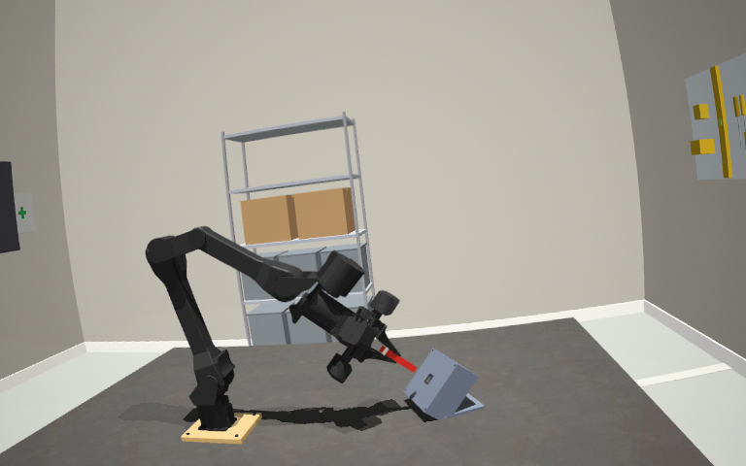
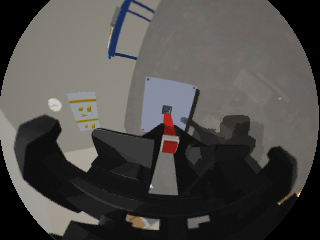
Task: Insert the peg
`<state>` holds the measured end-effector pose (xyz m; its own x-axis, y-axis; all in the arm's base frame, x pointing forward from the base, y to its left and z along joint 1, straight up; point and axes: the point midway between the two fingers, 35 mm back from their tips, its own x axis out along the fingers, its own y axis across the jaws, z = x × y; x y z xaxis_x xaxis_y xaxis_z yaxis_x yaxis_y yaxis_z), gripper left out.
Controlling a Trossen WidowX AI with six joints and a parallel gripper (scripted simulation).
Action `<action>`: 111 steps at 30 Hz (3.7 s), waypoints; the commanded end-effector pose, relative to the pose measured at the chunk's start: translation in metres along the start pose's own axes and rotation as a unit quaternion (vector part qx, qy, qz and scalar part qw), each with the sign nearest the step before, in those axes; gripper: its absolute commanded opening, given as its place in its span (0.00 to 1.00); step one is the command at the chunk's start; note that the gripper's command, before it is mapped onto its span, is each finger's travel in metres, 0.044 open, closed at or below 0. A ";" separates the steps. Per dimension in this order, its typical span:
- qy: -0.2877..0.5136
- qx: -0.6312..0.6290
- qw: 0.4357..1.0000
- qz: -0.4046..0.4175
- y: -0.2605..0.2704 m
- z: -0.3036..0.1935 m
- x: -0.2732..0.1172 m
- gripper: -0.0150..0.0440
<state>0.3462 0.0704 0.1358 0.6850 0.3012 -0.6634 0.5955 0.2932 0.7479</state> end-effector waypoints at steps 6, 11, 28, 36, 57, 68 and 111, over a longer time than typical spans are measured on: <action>0.000 0.012 1.000 0.010 -0.003 0.001 0.007 0.25; 0.000 0.013 1.000 0.011 -0.003 0.001 0.010 0.25; 0.001 0.012 1.000 0.011 -0.003 0.001 0.029 0.25; 0.002 0.012 1.000 0.010 -0.004 0.001 0.027 0.25; 0.002 0.012 1.000 0.010 -0.001 0.002 0.030 0.25; 0.002 0.012 1.000 0.010 0.000 0.002 0.036 0.25; 0.002 0.012 1.000 0.011 0.000 0.003 0.060 0.25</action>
<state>0.3862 0.0859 0.0948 0.6907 0.3161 -0.6504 0.5921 0.2692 0.7596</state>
